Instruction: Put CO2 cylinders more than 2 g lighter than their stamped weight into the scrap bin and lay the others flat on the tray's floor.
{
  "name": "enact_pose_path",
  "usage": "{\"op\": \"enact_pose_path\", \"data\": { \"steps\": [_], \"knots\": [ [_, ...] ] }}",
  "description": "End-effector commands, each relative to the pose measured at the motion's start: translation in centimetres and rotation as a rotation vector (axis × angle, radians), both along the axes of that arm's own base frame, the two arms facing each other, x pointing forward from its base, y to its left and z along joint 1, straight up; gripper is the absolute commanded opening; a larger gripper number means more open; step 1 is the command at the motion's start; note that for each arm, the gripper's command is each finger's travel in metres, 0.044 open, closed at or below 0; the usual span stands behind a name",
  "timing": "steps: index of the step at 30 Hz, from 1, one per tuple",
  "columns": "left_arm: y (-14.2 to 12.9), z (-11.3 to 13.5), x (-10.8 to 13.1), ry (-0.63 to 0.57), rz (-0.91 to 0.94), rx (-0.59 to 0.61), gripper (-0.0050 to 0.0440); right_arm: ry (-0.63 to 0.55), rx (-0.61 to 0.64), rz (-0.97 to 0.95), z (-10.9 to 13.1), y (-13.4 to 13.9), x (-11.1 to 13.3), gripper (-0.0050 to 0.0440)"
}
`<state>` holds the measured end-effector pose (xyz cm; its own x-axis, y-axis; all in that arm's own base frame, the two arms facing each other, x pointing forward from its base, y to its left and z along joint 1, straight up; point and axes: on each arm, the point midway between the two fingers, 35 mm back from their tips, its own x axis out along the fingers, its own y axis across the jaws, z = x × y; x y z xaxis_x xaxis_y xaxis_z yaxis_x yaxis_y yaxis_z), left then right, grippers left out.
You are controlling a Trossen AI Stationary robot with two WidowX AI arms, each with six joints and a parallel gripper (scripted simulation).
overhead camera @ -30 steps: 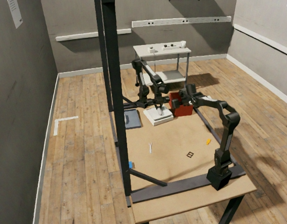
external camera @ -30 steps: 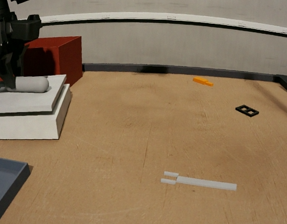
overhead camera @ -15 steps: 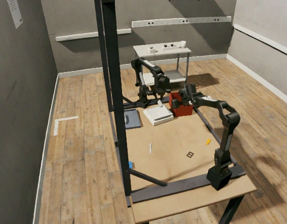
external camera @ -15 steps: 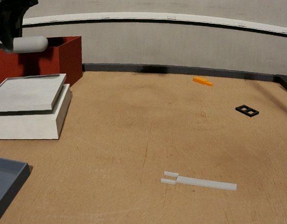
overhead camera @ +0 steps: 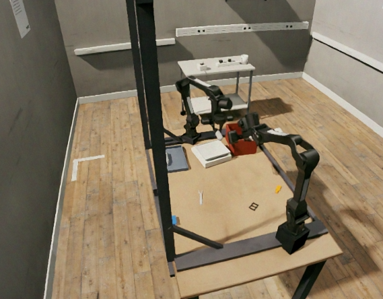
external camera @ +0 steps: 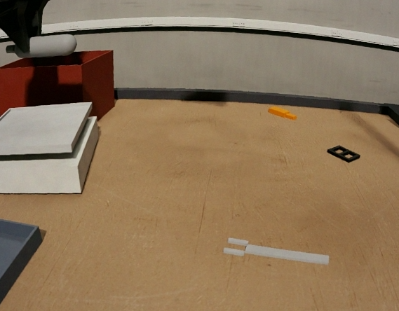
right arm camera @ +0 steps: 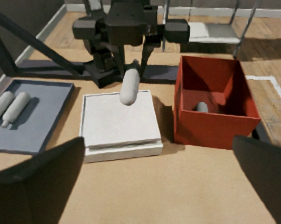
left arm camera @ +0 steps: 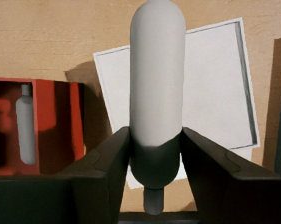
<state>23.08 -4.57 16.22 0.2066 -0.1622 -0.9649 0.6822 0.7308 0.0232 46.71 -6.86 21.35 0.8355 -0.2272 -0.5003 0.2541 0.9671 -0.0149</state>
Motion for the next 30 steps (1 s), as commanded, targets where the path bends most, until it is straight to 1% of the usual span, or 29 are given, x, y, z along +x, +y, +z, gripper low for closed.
{"op": "enact_pose_path", "data": {
  "steps": [1,5,8,10,14,17,18,19,22,24,27,28,30],
  "knots": [
    [3.2,1.4,3.7,-0.066,-0.008,0.009,-0.0050,-0.039,-0.022,-0.164,0.0,-0.4,0.2,0.0440],
    [7.8,1.7,6.4,-0.107,-0.020,0.040,-0.0050,-0.103,-0.038,-0.311,0.8,-0.9,0.2,0.0440],
    [12.0,1.8,8.0,-0.137,-0.029,0.071,-0.0050,-0.140,-0.048,-0.401,0.9,-1.1,0.0,0.0440],
    [12.0,1.8,8.0,-0.137,-0.029,0.071,-0.0050,-0.140,-0.048,-0.401,0.9,-1.1,0.0,0.0440],
    [16.3,1.8,9.0,-0.163,-0.037,0.105,-0.0050,-0.165,-0.053,-0.451,1.1,-1.1,-0.2,0.0440],
    [18.9,0.9,8.6,-0.139,-0.026,0.103,-0.0050,-0.167,-0.054,-0.459,1.1,-1.2,-0.2,0.0440],
    [19.3,0.3,8.2,-0.115,-0.017,0.086,-0.0050,-0.168,-0.054,-0.460,1.1,-1.2,-0.2,0.0440],
    [19.2,-0.6,7.7,-0.081,-0.006,0.058,-0.0050,-0.167,-0.055,-0.460,1.1,-1.2,-0.3,0.0440],
    [18.7,-1.7,7.0,-0.028,0.008,0.009,-0.0050,-0.166,-0.055,-0.462,1.1,-1.2,-0.3,0.0440],
    [18.5,-2.1,6.8,-0.005,0.015,-0.012,-0.0050,-0.165,-0.056,-0.462,1.1,-1.2,-0.3,0.0440],
    [18.4,-2.1,6.7,-0.003,0.015,-0.014,-0.0050,-0.165,-0.057,-0.461,1.1,-1.2,-0.3,0.0440],
    [18.4,-2.1,6.7,-0.003,0.015,-0.014,-0.0050,-0.180,-0.052,-0.459,1.8,-1.3,-0.4,0.0440],
    [18.4,-2.0,6.7,-0.006,0.015,-0.012,-0.0050,-0.180,-0.052,-0.459,1.8,-1.3,-0.4,0.0440]
  ]
}}
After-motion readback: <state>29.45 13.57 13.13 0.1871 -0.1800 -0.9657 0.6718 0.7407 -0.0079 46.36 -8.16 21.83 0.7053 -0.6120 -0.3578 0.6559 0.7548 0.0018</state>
